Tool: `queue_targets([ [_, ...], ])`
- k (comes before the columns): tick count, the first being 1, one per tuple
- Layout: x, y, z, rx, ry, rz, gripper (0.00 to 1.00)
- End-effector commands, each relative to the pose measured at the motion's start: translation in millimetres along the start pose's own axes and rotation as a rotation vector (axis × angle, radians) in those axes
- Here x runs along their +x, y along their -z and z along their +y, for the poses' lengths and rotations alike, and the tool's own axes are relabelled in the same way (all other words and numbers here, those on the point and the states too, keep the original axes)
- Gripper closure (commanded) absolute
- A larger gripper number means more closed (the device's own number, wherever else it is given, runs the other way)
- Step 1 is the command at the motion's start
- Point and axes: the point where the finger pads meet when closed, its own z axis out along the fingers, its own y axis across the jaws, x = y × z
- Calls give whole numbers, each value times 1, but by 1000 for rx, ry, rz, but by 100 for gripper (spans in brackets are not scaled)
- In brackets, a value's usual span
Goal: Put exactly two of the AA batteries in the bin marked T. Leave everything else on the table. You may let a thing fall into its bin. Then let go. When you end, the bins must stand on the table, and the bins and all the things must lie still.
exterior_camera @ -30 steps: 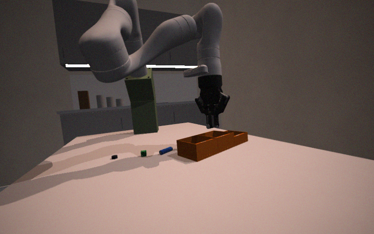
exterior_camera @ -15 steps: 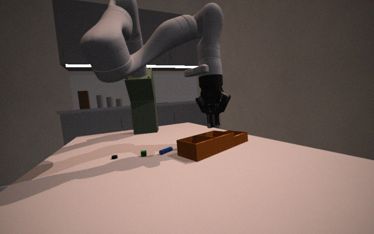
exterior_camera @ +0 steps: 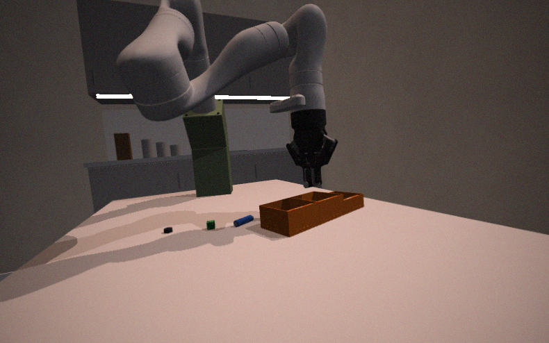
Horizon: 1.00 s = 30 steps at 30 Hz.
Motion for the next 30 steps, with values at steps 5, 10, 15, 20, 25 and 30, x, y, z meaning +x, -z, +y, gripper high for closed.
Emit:
queue_targets([
  [5, 0, -6, 0, 1, 0, 0, 91],
  [10, 0, -14, 0, 1, 0, 0, 91],
  [15, 0, -24, 0, 1, 0, 0, 91],
  [20, 0, -34, 0, 1, 0, 0, 91],
  [25, 0, -37, 0, 1, 0, 0, 91],
  [30, 0, -37, 0, 1, 0, 0, 91],
])
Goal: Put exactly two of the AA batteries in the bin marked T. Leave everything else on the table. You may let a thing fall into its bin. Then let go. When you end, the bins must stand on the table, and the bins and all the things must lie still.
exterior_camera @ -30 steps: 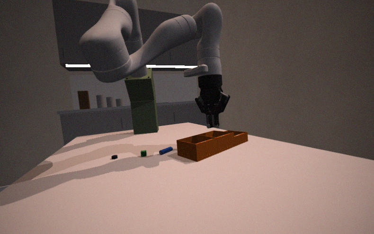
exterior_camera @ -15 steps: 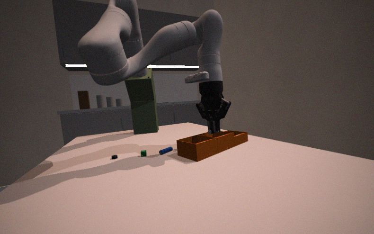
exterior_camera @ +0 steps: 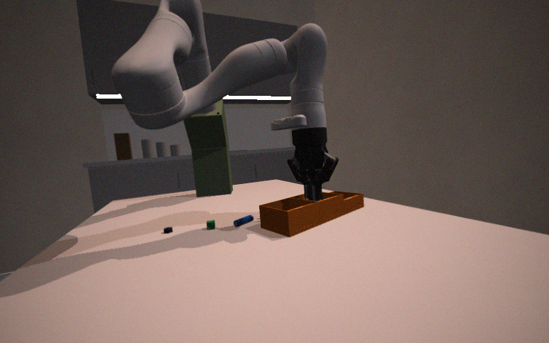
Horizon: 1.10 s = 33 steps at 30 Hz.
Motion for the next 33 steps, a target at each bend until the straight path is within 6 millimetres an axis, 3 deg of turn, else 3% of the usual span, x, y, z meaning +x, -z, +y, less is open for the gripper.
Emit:
queue_targets([
  [1, 0, 0, 0, 1, 0, 0, 91],
  [4, 0, 0, 0, 1, 0, 0, 91],
  [5, 0, 0, 0, 1, 0, 0, 71],
  [22, 0, 0, 0, 1, 0, 0, 71],
  [33, 0, 12, 0, 1, 0, 0, 71],
])
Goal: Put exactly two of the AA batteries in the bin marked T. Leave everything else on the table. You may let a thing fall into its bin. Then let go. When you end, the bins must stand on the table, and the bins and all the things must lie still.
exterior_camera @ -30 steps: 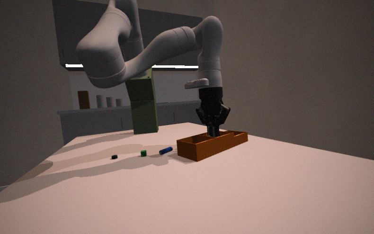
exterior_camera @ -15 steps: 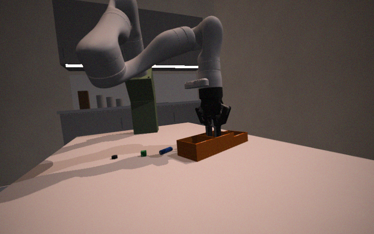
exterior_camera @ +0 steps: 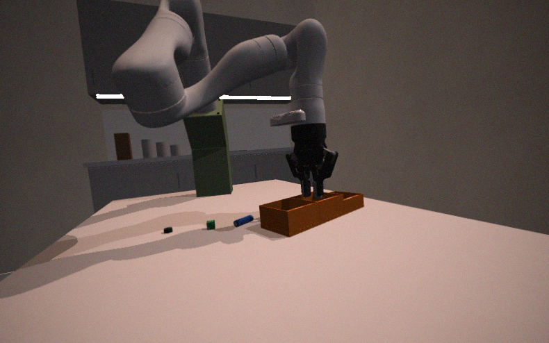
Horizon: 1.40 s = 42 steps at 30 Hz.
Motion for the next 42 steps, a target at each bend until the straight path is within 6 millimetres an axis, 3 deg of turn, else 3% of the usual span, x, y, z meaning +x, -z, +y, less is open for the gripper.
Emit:
queue_targets([
  [1, -1, 5, -2, 6, 3, -1, 71],
  [16, -1, 29, -2, 6, 3, -1, 71],
  [23, -1, 29, -2, 6, 3, -1, 71],
  [24, -1, 33, -2, 6, 3, -1, 0],
  [28, -1, 41, -2, 6, 3, -1, 0],
  [42, -1, 97, -2, 6, 3, -1, 0],
])
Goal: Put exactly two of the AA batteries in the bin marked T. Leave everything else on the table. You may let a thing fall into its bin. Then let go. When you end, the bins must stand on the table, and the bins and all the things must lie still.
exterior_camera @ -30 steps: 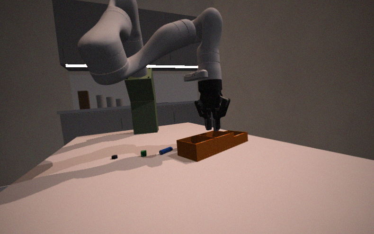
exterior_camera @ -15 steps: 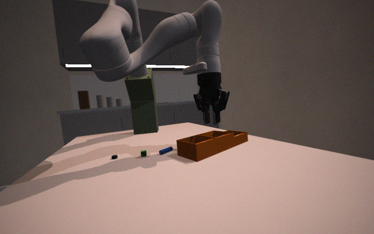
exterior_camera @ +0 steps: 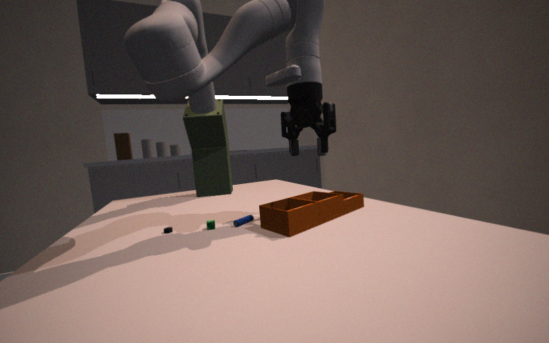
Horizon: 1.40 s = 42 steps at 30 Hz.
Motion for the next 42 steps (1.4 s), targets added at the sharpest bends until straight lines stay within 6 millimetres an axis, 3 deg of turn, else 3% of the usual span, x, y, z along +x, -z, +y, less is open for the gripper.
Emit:
queue_targets([
  [1, 0, 17, -8, 26, 9, 4, 0],
  [3, 0, 17, -8, 26, 9, 4, 0],
  [18, 0, 76, -7, 26, 9, 4, 0],
  [42, 0, 76, -7, 26, 8, 4, 0],
])
